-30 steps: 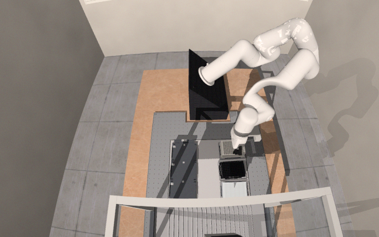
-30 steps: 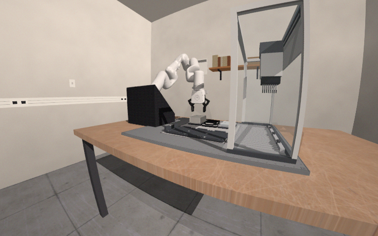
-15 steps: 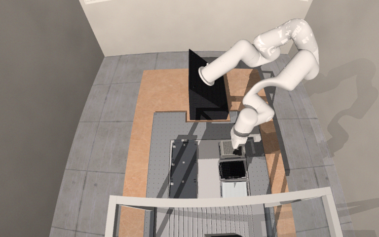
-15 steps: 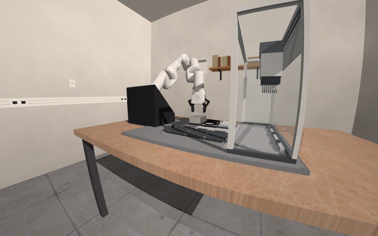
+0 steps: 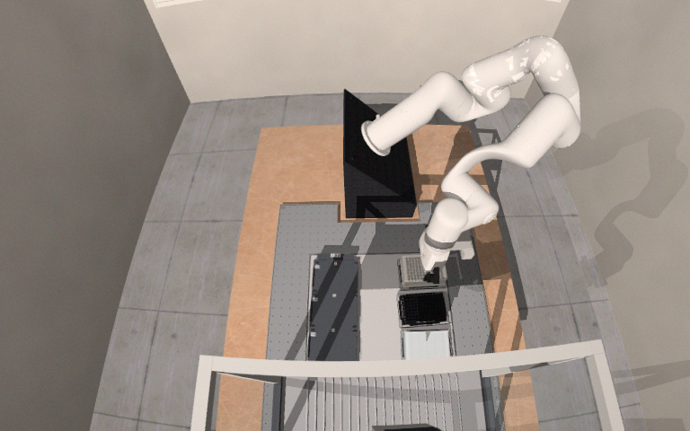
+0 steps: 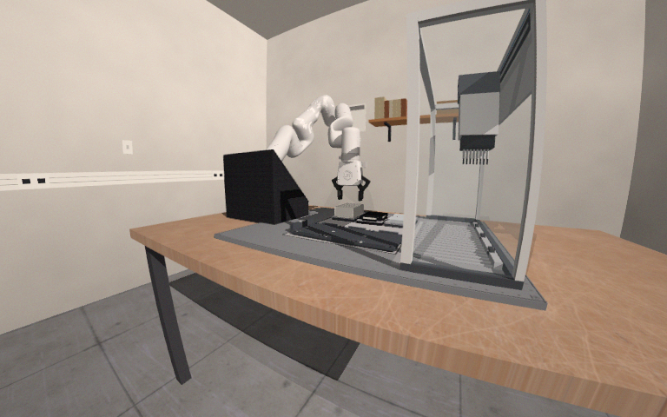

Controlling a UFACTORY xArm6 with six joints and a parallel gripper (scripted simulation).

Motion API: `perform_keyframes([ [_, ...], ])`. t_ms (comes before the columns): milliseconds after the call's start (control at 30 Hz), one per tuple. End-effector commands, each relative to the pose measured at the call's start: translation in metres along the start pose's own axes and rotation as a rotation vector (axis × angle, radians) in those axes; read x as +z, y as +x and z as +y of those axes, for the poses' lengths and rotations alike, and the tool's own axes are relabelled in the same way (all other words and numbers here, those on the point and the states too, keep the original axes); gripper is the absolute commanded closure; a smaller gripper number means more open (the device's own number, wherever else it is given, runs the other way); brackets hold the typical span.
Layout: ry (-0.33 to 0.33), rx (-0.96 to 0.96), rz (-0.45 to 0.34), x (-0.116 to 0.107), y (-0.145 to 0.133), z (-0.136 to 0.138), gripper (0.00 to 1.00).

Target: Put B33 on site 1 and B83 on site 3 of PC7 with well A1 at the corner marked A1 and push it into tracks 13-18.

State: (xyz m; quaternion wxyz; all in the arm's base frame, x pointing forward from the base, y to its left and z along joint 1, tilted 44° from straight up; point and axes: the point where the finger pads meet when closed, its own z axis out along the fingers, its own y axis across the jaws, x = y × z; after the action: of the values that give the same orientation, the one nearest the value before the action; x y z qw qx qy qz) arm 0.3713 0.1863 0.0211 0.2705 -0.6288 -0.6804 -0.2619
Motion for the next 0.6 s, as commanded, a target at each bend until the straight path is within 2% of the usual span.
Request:
perform_keyframes([
  [0, -0.003, -0.001, 0.0, 0.002, 0.0, 0.001, 0.0],
  [567, -0.003, -0.001, 0.0, 0.012, 0.0, 0.001, 0.0],
])
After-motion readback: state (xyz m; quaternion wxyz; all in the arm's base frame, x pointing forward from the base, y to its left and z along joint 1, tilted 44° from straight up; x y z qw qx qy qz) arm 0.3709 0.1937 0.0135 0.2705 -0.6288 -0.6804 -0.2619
